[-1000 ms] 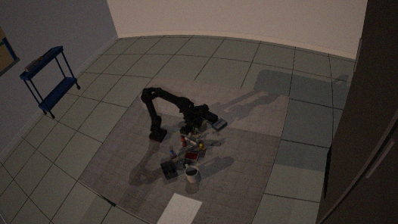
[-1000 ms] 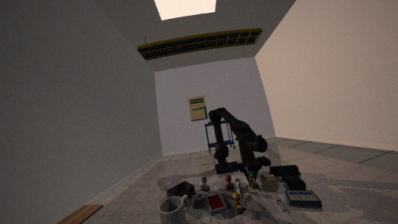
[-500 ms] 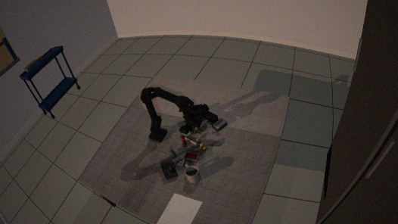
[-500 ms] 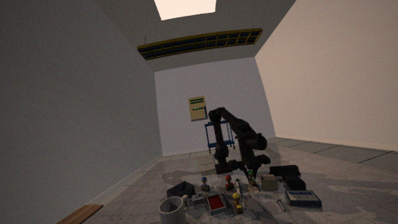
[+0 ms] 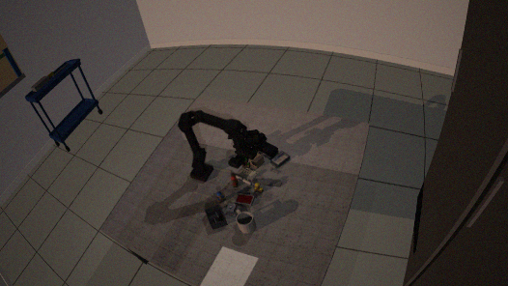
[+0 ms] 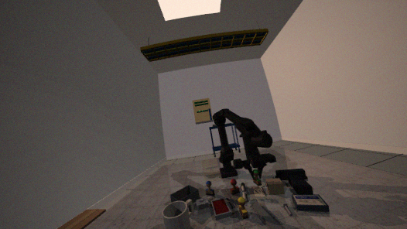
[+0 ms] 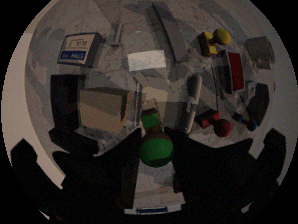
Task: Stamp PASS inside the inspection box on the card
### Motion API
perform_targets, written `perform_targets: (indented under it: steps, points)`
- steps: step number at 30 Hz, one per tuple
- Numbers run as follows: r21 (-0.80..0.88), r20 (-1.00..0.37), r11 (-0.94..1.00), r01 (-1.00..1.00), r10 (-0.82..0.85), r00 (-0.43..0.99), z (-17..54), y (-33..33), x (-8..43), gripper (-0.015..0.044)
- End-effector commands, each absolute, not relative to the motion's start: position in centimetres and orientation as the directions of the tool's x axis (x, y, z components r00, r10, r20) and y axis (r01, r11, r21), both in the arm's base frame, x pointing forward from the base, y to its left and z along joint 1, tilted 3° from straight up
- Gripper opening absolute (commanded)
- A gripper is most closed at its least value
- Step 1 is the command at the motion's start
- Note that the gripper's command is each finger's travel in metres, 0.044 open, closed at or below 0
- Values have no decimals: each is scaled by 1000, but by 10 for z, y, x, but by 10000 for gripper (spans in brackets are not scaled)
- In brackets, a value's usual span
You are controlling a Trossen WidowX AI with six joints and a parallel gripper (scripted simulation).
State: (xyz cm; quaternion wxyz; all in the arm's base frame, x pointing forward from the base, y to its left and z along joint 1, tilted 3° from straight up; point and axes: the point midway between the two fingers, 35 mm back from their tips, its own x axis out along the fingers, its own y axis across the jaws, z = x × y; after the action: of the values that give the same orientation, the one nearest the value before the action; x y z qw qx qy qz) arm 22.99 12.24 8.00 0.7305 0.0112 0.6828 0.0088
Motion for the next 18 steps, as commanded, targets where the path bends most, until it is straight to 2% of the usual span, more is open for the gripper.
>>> perform_targets:
  steps: [1,18]
  points:
    - [27,-997,1000,5,27,76,89,122,230,0]
    - [27,-997,1000,5,27,76,115,121,227,0]
